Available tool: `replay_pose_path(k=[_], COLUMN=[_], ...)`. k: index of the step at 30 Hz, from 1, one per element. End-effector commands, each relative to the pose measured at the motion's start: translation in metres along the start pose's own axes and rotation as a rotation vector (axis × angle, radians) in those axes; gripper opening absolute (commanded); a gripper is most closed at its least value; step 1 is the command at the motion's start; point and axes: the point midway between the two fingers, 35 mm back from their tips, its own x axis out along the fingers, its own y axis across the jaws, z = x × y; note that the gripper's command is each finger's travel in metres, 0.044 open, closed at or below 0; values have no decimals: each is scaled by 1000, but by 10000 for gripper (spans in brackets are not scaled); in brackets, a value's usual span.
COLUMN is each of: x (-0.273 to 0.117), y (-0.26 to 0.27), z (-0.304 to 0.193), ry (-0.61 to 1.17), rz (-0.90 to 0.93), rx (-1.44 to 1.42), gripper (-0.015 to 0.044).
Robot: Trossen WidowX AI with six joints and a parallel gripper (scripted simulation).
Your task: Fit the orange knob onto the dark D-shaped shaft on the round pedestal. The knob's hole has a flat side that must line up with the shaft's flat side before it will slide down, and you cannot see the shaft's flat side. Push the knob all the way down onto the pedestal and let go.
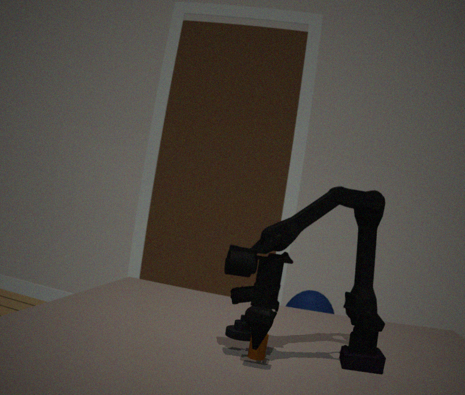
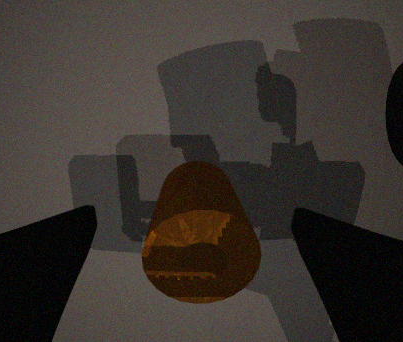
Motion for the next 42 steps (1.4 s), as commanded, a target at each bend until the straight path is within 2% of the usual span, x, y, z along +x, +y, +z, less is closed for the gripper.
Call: replay_pose_path(k=[1,13,24,29,33,42], x=[9,25,25,25,21,-21], y=[-1,-2,-2,-2,-1,4], z=[-1,-3,-3,-3,-2,6], ry=[5,5,5,5,6,6], rz=[-5,-5,-5,-5,-4,-2], rx=[-3,-3,-3,-3,-1,1], gripper=[440,440,151,118,13,0])
